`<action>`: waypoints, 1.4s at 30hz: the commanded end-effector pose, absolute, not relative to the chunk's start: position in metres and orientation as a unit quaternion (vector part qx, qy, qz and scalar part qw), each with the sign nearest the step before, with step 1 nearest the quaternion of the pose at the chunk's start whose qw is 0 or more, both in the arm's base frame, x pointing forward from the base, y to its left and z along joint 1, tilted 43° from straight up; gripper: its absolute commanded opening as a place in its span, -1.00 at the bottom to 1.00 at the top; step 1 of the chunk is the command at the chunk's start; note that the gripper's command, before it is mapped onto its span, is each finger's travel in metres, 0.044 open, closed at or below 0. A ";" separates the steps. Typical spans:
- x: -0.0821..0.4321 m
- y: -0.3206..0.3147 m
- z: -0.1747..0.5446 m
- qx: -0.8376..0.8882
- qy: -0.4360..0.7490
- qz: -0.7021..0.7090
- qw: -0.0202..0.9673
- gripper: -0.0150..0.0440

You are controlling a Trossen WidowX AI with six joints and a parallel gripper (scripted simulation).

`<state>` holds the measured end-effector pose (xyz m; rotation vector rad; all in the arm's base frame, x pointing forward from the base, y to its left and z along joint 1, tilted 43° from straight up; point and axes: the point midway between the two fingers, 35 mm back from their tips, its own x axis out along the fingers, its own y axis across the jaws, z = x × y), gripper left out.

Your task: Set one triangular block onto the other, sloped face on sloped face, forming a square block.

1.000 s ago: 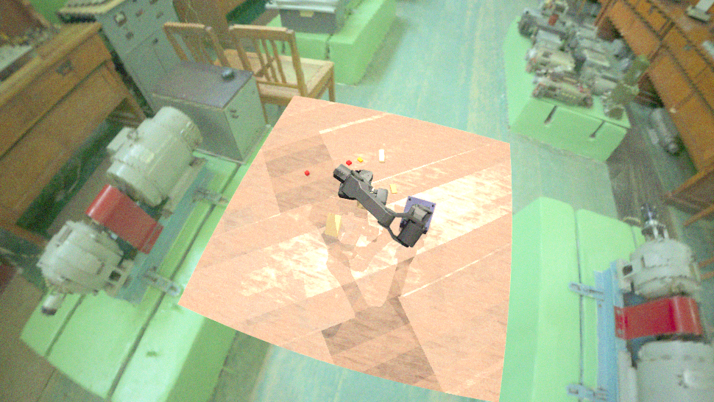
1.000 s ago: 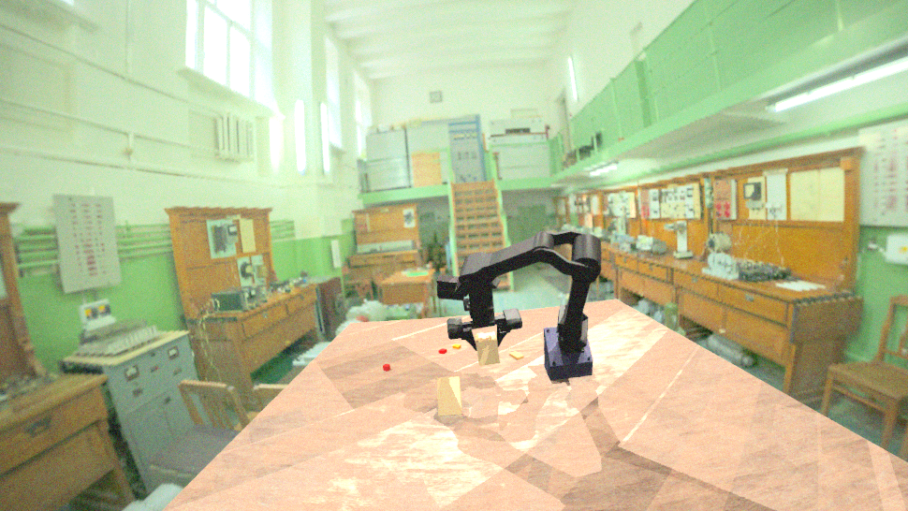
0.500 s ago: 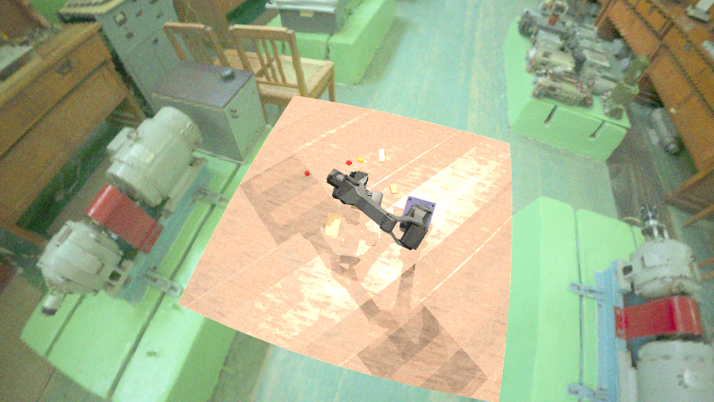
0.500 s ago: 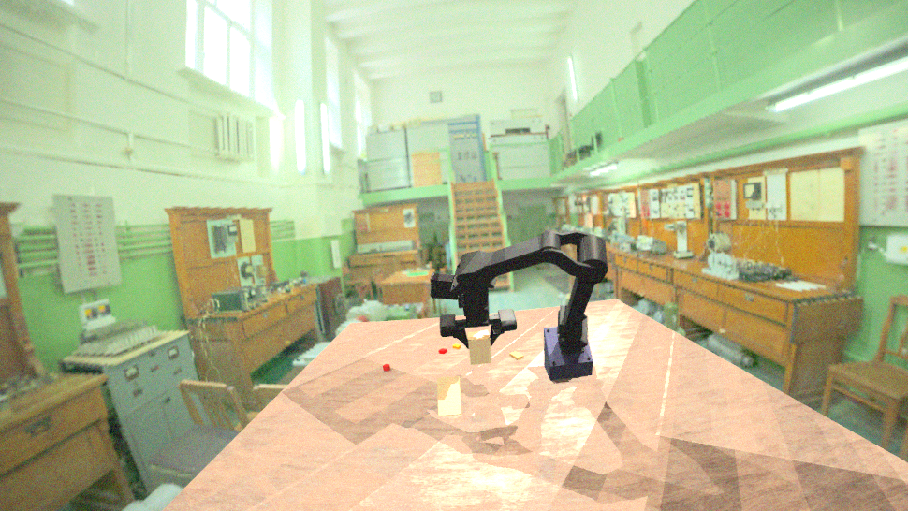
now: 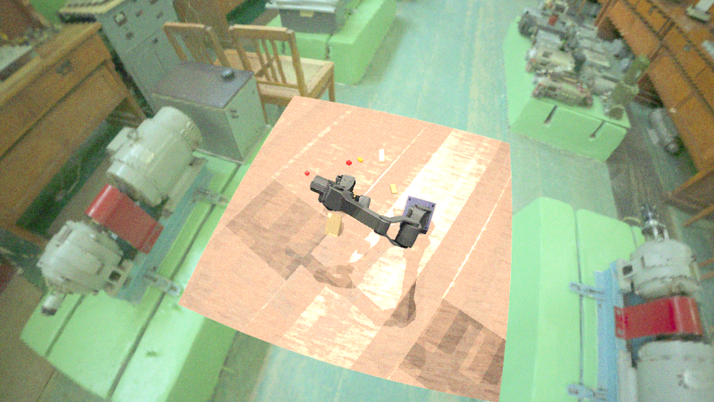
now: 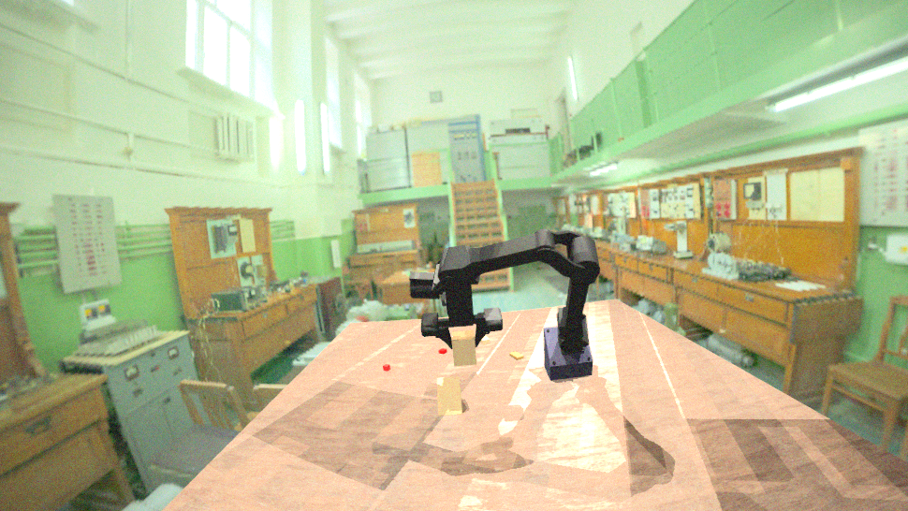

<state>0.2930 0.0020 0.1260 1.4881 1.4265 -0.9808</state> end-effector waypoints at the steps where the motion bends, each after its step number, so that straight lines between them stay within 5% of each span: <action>1: 0.301 0.007 0.137 0.593 0.567 -0.393 0.415 -0.49; 31: 0.333 0.068 0.230 0.601 0.565 -0.391 0.409 -0.49; 42: 0.338 0.081 0.203 0.598 0.567 -0.389 0.412 -0.49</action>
